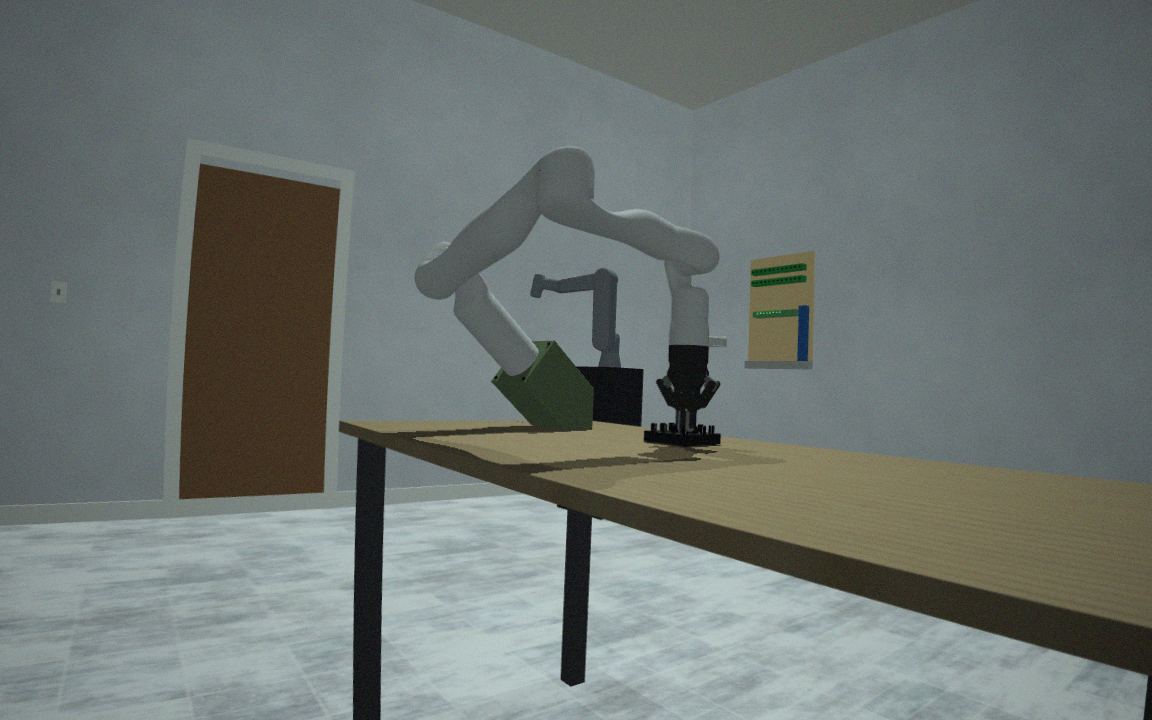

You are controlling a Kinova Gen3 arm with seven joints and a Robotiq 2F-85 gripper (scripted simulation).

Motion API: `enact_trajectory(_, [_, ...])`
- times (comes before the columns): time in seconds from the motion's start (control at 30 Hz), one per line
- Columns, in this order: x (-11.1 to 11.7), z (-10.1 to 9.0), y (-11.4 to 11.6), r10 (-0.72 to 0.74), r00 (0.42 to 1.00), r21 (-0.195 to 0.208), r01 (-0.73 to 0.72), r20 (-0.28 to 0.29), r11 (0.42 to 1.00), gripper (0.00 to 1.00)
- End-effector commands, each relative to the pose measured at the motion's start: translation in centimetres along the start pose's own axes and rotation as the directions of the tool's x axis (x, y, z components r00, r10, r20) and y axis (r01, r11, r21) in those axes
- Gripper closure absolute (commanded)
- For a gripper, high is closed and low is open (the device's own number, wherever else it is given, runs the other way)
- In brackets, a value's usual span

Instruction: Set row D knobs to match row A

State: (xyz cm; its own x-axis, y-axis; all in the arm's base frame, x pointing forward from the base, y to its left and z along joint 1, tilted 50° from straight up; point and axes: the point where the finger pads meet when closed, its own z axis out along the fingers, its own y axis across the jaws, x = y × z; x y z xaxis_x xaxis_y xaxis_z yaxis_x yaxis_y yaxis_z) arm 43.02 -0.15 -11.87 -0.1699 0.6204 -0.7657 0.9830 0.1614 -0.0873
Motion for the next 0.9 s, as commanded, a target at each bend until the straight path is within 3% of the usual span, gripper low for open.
enact_trajectory(0.0, [0.03, -0.08, 0.04, 0.000, 1.000, -0.001, 0.000, -0.001, 1.000, 0.92])
enact_trajectory(0.53, [0.03, -0.08, 0.04, 0.020, 1.000, -0.001, -0.020, -0.001, 1.000, 0.92])
enact_trajectory(0.87, [0.03, -0.08, 0.04, 0.174, 0.985, -0.001, -0.174, -0.001, 0.985, 0.92])
